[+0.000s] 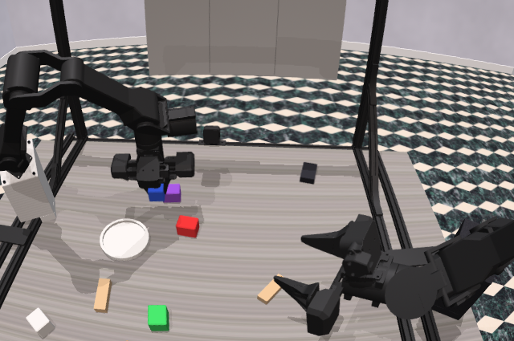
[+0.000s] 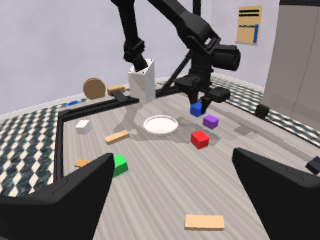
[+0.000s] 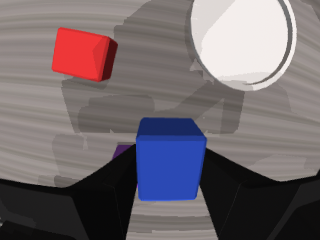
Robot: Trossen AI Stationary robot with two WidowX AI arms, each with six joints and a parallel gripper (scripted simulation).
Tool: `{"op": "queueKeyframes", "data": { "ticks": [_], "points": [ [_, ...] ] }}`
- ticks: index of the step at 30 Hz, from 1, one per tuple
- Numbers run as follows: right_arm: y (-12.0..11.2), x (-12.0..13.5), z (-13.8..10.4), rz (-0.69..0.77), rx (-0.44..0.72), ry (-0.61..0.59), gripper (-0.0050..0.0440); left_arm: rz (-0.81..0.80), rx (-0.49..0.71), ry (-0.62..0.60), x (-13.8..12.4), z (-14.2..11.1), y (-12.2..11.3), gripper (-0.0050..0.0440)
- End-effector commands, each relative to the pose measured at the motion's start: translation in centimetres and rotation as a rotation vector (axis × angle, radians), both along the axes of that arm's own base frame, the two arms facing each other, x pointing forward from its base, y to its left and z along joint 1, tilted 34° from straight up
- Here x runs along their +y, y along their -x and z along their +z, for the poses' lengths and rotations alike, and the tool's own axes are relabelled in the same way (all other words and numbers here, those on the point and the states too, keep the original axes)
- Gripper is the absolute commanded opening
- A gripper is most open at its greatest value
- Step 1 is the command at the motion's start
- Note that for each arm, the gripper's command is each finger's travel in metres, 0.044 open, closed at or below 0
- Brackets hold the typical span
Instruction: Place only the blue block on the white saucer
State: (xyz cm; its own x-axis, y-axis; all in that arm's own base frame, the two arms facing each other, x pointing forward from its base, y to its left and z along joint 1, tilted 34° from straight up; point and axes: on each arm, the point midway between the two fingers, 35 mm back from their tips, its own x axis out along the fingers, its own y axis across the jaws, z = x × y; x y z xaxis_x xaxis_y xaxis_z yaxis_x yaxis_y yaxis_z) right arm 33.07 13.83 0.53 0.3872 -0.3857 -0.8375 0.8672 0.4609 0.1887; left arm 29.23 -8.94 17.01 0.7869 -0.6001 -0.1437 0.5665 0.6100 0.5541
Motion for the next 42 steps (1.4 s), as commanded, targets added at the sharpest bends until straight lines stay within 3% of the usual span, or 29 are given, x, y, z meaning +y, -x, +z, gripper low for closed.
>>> {"op": "queueKeyframes", "data": {
  "ticks": [1,23,42],
  "points": [
    [0.3,-1.9,0.9,0.001,-0.002,-0.009,0.0,-0.003,-0.002,-0.004,0.0,0.0,0.0,0.04],
    [3.9,-11.2,3.4,0.004,-0.015,0.003,0.0,-0.003,-0.002,-0.004,0.0,0.0,0.0,0.04],
    [3.3,-12.5,1.5,0.004,-0.016,0.005,0.0,-0.003,-0.002,-0.004,0.0,0.0,0.0,0.04]
  ]
}}
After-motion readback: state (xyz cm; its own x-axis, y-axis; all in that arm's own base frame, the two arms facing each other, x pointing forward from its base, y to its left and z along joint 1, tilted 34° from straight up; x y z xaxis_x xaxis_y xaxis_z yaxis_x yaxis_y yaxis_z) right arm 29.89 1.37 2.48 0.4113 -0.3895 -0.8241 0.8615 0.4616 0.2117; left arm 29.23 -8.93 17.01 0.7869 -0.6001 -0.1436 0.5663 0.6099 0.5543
